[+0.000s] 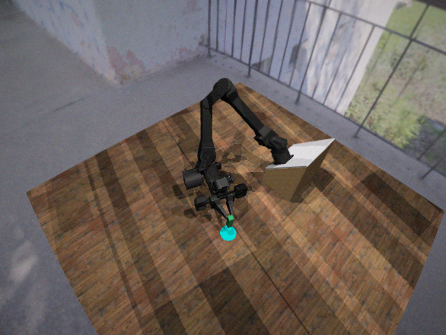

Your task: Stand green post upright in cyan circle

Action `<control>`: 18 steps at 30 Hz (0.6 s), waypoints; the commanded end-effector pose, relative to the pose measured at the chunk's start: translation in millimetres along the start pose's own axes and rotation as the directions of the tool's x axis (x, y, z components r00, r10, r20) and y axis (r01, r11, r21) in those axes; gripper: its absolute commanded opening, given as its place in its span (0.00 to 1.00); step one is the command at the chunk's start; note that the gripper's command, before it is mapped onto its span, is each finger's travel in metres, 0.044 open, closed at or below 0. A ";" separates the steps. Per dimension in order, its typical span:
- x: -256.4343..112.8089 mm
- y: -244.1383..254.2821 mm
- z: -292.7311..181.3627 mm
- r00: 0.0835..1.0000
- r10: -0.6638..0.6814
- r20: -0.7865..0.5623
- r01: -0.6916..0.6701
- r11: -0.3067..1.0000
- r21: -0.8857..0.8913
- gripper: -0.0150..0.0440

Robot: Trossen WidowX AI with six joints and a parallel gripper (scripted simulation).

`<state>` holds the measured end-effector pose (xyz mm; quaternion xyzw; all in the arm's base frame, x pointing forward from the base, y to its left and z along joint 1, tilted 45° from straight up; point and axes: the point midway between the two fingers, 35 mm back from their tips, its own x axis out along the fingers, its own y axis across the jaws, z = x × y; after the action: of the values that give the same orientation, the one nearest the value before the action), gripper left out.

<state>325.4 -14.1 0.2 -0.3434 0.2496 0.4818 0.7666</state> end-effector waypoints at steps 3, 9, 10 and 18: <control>1.9 -0.7 -22.6 1.000 -0.004 0.006 0.005 1.000 -0.009 0.29; 3.4 1.4 -38.8 1.000 -0.005 0.008 0.005 1.000 -0.008 0.29; 4.0 1.1 -41.0 1.000 -0.004 0.007 0.004 1.000 -0.007 0.29; 7.8 0.1 -56.0 1.000 0.001 0.001 -0.001 1.000 0.005 0.29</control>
<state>323.5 -51.4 -41.0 -0.3367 0.2541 0.4812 0.7684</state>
